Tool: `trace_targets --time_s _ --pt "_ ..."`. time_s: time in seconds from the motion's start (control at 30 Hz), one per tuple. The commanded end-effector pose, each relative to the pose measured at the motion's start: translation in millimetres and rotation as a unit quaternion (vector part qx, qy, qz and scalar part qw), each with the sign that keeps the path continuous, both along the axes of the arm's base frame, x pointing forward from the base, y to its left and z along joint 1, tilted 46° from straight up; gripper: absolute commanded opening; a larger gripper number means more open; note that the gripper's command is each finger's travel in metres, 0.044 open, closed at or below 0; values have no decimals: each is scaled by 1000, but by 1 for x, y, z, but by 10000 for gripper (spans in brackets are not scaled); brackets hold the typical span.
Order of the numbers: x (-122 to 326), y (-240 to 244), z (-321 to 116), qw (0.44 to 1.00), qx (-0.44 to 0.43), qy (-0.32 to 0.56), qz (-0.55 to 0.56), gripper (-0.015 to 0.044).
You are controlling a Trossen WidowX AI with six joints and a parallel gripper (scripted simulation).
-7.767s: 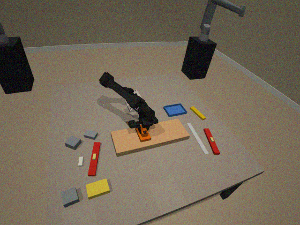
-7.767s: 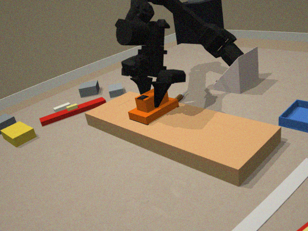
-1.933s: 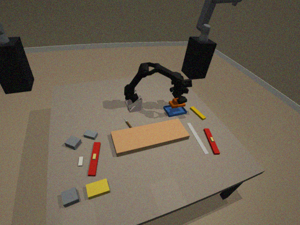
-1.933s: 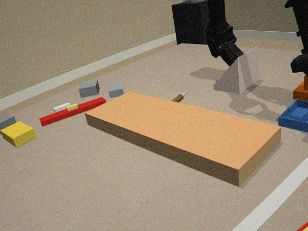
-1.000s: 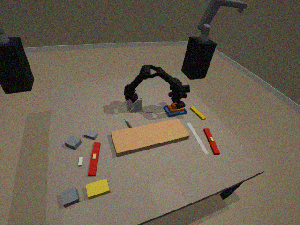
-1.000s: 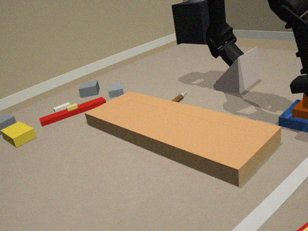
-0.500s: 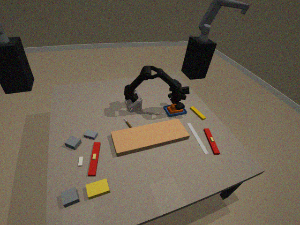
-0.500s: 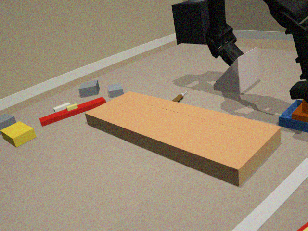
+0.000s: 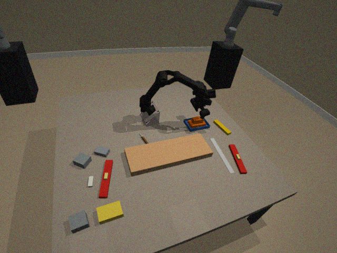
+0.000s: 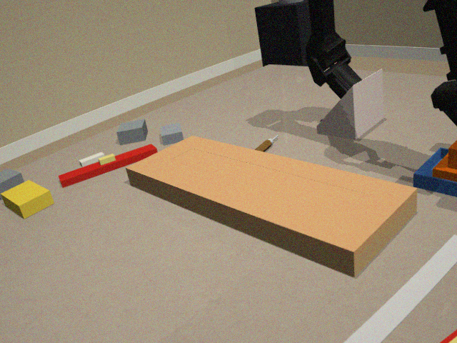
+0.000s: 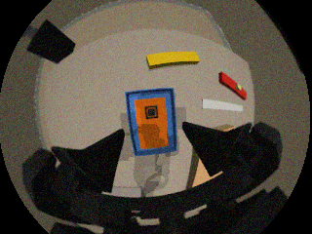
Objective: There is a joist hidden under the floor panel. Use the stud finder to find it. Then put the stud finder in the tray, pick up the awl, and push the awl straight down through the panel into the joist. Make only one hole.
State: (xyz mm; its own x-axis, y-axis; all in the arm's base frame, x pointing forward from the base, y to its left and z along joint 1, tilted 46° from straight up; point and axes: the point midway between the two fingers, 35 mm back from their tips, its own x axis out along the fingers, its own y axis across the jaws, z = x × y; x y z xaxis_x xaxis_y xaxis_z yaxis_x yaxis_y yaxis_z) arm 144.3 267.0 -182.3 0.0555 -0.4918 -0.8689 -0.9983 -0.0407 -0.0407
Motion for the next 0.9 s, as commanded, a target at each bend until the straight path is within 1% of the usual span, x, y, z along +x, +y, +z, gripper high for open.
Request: trace_targets --time_s 0.0,0.03,0.07,0.1,0.3,0.5,0.7,0.87 --pt "-3 25 26 1000 10 -2 -1 440" --pt "-3 25 26 1000 10 -2 -1 440" --pt "2 17 17 1000 13 -7 0 440" --pt "8 14 23 1000 13 -14 -10 440" --pt "74 -38 89 987 10 -95 -130 440" --pt "116 -116 153 951 -6 -180 -253 440" --pt "126 -207 211 890 -36 -264 -371 440" --pt "105 -286 253 816 -74 -335 -465 440"
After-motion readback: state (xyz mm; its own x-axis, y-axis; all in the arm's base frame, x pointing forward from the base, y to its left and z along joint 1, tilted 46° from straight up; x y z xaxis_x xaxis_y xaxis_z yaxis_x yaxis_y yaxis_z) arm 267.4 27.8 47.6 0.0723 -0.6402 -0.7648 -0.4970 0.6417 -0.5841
